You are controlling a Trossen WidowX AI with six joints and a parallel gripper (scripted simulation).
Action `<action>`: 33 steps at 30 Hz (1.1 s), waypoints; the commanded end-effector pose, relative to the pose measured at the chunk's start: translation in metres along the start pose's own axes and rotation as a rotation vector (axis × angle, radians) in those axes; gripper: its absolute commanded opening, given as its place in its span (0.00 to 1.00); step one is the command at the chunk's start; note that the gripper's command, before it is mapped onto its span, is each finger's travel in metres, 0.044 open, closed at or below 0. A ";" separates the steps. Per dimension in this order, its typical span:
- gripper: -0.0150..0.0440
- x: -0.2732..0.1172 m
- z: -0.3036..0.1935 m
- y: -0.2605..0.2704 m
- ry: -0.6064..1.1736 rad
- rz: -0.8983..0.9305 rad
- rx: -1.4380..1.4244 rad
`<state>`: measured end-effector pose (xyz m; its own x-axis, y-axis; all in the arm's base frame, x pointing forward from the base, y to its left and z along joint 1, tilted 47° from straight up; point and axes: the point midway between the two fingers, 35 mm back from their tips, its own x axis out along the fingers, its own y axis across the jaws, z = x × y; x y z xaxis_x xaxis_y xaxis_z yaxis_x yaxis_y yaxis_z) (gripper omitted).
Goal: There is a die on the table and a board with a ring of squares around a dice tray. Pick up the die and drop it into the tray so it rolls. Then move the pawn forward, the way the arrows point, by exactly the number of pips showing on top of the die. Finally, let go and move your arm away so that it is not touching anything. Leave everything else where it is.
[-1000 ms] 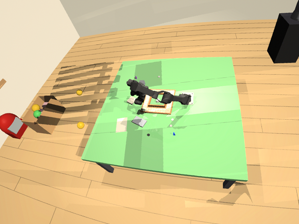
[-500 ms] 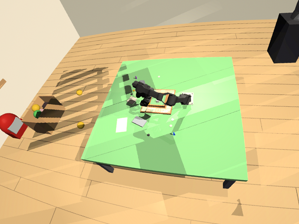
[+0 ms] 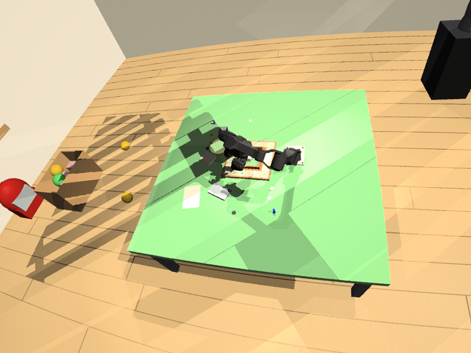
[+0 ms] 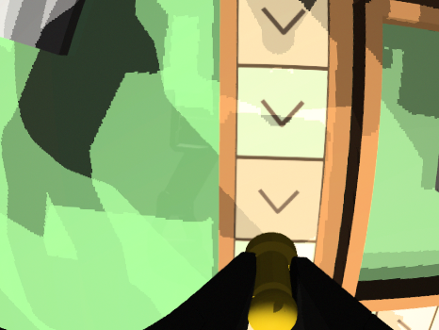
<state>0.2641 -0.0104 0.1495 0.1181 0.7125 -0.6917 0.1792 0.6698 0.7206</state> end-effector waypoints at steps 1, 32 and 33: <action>0.25 0.006 -0.015 -0.003 0.009 -0.003 -0.006; 0.25 0.063 -0.056 -0.010 0.031 0.003 -0.011; 0.25 0.064 -0.056 -0.010 0.031 0.003 -0.011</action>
<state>0.2165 0.0374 0.1025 0.0886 0.7181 -0.6903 0.1643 0.6730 0.7212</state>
